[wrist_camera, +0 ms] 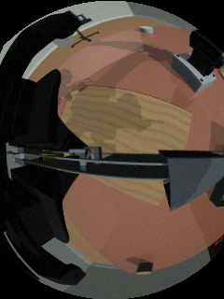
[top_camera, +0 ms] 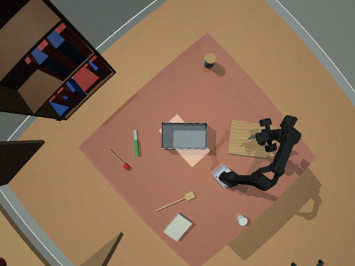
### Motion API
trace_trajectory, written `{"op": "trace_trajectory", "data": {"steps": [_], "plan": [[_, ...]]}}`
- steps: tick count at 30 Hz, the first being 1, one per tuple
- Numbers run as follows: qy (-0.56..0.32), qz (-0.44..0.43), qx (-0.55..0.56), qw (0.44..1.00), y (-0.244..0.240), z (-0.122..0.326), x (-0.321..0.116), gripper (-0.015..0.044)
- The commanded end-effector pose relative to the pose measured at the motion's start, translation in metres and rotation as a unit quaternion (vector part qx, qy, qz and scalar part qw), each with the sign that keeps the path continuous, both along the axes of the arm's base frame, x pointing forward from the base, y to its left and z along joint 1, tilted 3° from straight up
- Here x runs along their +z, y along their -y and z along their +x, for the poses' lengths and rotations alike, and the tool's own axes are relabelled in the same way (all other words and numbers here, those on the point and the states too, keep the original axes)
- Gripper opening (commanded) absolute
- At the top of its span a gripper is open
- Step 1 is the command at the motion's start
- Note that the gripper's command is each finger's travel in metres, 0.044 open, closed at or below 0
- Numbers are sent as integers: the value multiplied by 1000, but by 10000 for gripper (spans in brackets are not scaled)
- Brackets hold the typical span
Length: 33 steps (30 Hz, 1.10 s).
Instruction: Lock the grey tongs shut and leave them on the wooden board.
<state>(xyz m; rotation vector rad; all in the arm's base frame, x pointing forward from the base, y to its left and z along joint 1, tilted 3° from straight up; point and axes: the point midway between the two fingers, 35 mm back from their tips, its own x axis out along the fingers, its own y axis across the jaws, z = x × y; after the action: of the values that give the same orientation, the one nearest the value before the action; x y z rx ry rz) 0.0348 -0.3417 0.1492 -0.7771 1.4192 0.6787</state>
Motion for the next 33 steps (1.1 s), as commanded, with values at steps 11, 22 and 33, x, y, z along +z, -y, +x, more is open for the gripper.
{"op": "trace_trajectory", "data": {"steps": [11,22,33], "plan": [[4,-2,-55,998,-2,-50,0,-150],[-64,-52,-34,996,6,-48,-14,-150],[-157,-136,-17,978,14,-44,-27,-150]]}}
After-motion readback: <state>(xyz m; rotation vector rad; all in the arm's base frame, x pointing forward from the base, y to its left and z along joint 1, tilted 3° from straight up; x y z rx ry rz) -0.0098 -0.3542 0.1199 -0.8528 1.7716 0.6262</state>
